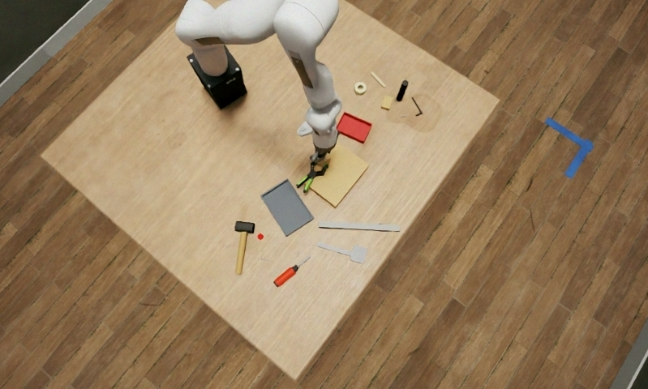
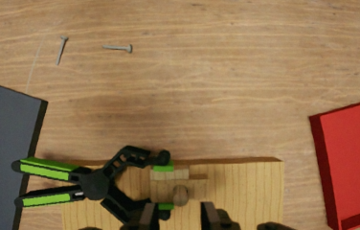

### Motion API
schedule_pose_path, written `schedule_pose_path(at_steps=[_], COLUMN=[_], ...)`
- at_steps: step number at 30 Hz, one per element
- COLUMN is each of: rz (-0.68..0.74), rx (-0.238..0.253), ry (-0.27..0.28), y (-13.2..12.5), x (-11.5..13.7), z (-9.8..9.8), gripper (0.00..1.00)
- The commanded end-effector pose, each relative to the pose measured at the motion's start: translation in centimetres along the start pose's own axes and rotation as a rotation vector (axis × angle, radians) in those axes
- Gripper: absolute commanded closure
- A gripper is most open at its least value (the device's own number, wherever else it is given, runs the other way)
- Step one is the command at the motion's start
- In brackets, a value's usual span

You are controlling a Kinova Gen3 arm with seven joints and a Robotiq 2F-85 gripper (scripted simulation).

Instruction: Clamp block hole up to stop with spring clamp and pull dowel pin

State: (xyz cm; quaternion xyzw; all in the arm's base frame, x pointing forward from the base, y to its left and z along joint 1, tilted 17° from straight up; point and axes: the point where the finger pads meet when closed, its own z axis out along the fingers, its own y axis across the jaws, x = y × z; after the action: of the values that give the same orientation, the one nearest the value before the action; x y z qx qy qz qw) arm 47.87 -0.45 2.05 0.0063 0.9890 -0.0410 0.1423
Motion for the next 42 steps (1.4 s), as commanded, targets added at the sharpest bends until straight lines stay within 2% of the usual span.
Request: schedule_pose_path(at_steps=[1, 15, 42], rz=[0.008, 0.008, 0.008], rx=[-0.002, -0.003, -0.003], ry=[-0.004, -0.005, -0.003], y=[0.0, 0.1, 0.1], x=[-0.2, -0.2, -0.1], z=[0.4, 1.8, 2.1], gripper=[0.66, 0.66, 0.66])
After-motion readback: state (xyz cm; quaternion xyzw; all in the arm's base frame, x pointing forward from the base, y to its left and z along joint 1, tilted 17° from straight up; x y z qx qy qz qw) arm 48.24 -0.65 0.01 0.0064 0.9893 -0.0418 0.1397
